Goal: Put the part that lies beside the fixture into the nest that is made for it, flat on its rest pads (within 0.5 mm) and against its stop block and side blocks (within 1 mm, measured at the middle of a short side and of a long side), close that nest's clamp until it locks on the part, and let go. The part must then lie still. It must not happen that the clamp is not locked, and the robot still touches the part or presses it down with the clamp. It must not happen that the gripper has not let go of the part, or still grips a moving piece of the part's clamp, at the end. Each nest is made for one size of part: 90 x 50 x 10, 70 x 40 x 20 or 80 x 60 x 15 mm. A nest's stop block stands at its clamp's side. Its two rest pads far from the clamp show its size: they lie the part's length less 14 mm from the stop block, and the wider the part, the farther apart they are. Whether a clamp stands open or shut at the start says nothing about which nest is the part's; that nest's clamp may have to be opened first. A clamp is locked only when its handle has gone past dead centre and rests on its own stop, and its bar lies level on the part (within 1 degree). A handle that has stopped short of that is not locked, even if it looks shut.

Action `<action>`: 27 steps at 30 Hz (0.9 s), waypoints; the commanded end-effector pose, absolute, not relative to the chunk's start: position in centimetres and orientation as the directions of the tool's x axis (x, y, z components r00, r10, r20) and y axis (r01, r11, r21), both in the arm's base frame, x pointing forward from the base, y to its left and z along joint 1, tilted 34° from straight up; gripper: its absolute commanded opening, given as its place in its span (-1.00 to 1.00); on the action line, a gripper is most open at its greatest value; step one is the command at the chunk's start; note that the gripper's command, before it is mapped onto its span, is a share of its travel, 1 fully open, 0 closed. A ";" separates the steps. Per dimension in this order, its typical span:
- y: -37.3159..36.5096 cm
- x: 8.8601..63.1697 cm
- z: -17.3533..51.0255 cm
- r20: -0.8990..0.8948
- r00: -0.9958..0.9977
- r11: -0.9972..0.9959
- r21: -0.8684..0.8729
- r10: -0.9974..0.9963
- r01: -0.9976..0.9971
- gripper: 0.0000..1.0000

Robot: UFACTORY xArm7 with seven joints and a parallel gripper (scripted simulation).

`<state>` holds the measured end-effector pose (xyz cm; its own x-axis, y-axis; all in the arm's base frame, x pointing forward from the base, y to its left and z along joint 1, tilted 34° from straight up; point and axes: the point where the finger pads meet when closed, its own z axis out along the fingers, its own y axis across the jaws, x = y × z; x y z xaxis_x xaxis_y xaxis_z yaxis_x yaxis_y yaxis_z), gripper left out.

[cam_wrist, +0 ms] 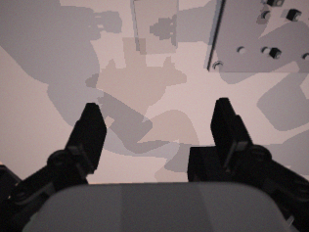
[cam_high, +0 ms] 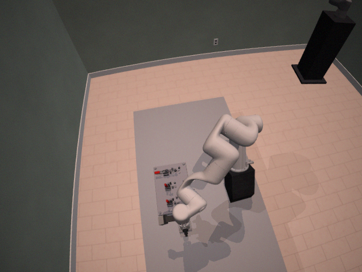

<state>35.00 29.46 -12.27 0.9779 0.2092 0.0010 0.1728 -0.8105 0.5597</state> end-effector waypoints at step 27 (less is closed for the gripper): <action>29.1 35.2 -13.1 0.004 0.977 -0.812 0.557 0.211 0.173 1.00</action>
<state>35.06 29.21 -12.68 0.9778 0.2094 0.0012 0.1729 -0.8106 0.5595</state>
